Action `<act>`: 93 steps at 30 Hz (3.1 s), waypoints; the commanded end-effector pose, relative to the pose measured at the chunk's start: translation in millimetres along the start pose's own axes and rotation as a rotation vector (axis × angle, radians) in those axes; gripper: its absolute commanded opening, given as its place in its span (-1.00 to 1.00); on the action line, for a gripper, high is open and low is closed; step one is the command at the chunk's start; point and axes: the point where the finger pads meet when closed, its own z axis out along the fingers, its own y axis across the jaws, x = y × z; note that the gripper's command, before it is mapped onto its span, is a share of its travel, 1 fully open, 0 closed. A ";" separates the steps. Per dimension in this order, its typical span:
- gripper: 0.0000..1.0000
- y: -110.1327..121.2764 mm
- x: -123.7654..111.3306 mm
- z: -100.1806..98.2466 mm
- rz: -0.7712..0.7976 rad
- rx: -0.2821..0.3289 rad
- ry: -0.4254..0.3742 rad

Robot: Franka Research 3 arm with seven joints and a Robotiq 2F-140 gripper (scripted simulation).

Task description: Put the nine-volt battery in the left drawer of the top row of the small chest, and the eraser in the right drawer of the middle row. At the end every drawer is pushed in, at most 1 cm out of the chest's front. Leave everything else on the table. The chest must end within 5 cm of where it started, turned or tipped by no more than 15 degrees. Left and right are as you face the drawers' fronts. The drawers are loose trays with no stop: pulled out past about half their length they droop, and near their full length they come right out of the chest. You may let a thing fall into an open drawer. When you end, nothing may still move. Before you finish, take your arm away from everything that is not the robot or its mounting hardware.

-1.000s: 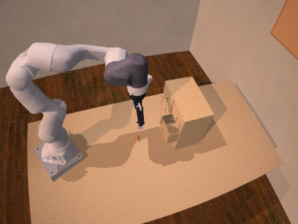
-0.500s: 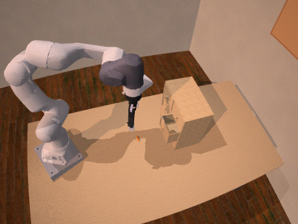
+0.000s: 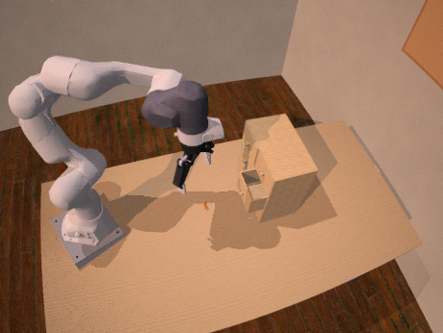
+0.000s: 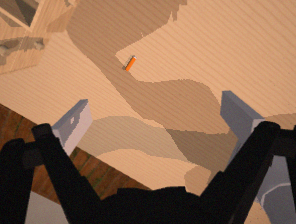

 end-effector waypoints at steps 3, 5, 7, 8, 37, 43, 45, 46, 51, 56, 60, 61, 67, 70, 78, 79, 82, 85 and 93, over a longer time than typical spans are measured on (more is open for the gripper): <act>1.00 4.4 -7.6 1.7 0.341 0.002 -0.015; 1.00 4.4 -7.6 1.7 0.369 0.003 -0.016; 1.00 8.4 -9.5 2.0 0.472 0.002 -0.014; 1.00 8.4 -9.5 2.0 0.507 0.002 -0.016; 1.00 36.7 -20.8 10.3 1.453 -0.008 -0.005; 1.00 40.4 -21.9 12.2 1.628 -0.012 -0.006; 1.00 40.4 -21.9 12.2 1.628 -0.012 -0.006; 1.00 44.0 -22.9 14.2 1.741 -0.013 -0.003; 1.00 50.1 -24.3 17.8 1.909 -0.014 0.006; 1.00 52.5 -24.8 19.3 2.040 -0.018 0.004; 1.00 56.3 -25.5 21.8 2.165 -0.019 0.009; 1.00 56.3 -25.5 21.8 2.165 -0.019 0.009; 1.00 59.6 -26.1 24.0 2.272 -0.020 0.013; 1.00 59.1 -25.8 23.8 2.271 -0.018 0.011; 1.00 21.1 -8.7 5.1 2.116 0.170 -0.074; 1.00 21.1 -8.7 5.1 2.116 0.170 -0.074; 1.00 -23.8 6.7 -24.2 1.947 0.387 -0.182; 1.00 -39.9 11.6 -37.1 1.888 0.468 -0.225; 1.00 -93.1 31.7 -93.6 1.695 0.804 -0.418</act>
